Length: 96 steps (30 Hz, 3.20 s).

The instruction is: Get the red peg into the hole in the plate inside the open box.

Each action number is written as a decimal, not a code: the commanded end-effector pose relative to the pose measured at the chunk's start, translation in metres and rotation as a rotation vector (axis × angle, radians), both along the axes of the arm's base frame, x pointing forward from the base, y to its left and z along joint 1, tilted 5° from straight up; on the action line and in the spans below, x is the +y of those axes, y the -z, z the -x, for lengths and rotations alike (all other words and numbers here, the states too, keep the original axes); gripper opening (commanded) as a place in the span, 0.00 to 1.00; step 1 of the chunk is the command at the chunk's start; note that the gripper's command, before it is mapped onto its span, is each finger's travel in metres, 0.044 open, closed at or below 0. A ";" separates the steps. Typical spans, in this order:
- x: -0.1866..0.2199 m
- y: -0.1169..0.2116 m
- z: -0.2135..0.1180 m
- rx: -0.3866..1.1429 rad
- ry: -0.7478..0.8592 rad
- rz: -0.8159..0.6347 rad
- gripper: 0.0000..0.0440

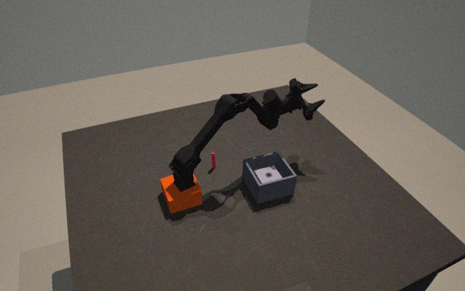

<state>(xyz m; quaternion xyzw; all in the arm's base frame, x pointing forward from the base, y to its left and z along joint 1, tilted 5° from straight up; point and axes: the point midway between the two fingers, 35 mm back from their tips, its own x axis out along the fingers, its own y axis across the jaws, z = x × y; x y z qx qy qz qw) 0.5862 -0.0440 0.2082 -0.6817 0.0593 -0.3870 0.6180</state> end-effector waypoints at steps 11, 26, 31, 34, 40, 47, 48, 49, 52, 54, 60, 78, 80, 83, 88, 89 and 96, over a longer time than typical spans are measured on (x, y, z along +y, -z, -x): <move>0.062 -0.012 -0.014 0.047 -0.263 -0.242 1.00; 0.174 -0.011 0.010 0.214 -0.584 -0.613 1.00; 0.208 -0.004 0.029 0.298 -0.655 -0.749 1.00; 0.227 0.002 0.044 0.353 -0.686 -0.832 1.00; 0.257 0.016 0.078 0.472 -0.714 -1.005 1.00; 0.279 0.037 0.123 0.612 -0.677 -1.211 1.00; 0.281 0.040 0.130 0.630 -0.664 -1.240 1.00; 0.282 0.043 0.137 0.648 -0.651 -1.269 1.00; 0.285 0.052 0.157 0.697 -0.599 -1.356 1.00; 0.284 0.058 0.170 0.725 -0.556 -1.412 1.00; 0.276 0.075 0.208 0.776 -0.395 -1.571 1.00; 0.212 0.115 0.299 0.652 0.238 -1.892 1.00; 0.204 0.119 0.308 0.619 0.312 -1.910 1.00; 0.192 0.124 0.323 0.564 0.422 -1.932 1.00; 0.171 0.133 0.347 0.458 0.603 -1.953 0.99; 0.167 0.134 0.352 0.435 0.638 -1.955 0.99; 0.147 0.150 0.377 0.292 0.822 -1.960 0.98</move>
